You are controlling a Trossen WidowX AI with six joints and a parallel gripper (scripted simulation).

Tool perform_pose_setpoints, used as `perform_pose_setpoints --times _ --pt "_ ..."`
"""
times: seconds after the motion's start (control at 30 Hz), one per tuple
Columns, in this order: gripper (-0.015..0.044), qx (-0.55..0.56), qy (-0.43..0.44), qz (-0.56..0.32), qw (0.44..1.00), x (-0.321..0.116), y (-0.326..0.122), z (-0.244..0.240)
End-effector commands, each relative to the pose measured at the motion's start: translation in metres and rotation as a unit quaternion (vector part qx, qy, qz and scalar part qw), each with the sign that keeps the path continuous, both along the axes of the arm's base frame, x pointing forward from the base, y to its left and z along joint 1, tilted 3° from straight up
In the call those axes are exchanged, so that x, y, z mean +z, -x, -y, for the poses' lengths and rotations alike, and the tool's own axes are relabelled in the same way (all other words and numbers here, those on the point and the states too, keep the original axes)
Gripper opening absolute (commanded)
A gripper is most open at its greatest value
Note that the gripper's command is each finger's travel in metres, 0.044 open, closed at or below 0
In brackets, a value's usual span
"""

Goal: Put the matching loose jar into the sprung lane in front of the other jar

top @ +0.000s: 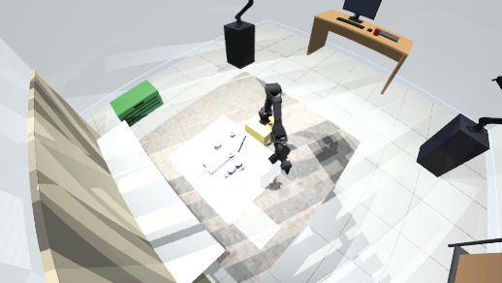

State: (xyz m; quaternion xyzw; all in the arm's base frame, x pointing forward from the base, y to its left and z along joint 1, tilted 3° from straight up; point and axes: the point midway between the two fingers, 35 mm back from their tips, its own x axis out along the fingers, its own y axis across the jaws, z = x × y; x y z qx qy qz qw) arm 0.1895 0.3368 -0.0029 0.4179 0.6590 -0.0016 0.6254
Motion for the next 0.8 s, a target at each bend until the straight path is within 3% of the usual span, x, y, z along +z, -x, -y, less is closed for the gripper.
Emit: perform_pose_setpoints --times 0.0,0.13,0.4,0.77 --pt "0.0426 -0.001 0.001 0.001 1.0 0.0 -0.001 0.001" --pt "0.044 -0.019 0.023 0.025 0.999 0.004 -0.028 0.026" --pt "0.044 -0.018 0.142 0.092 0.985 0.008 -0.096 0.135" --pt "0.044 0.082 0.283 0.09 0.951 0.018 -0.119 0.282"
